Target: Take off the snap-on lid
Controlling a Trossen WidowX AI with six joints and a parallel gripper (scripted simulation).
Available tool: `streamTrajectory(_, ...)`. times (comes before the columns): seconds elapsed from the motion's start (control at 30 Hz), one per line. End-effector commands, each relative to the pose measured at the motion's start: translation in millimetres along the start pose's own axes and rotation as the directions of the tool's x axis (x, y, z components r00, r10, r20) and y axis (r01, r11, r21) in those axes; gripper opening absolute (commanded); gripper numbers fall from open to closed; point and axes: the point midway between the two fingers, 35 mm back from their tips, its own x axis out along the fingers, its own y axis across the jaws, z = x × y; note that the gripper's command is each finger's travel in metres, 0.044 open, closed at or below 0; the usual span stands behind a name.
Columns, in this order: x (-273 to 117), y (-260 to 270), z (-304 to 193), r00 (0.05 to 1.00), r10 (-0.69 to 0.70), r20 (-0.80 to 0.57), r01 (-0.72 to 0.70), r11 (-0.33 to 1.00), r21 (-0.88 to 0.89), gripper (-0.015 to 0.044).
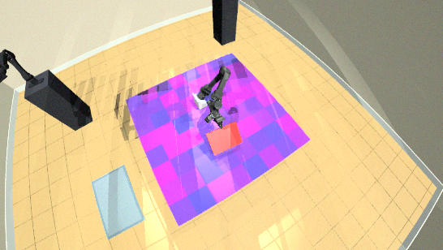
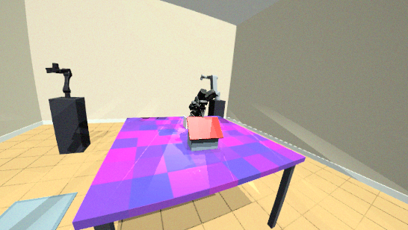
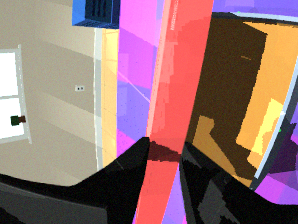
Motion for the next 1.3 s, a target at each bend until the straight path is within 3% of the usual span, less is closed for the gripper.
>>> streamTrajectory(0.0,-7,11,0,1.000,0.015,-0.001,-0.015,1.000,-0.014,0.0000)
streamTrajectory(0.7,-20,25,-1,1.000,0.015,0.000,-0.015,1.000,-0.014,0.0000)
streamTrajectory(1.27,-19,16,-34,1.000,0.014,-0.001,-0.014,1.000,-0.012,0.0000)
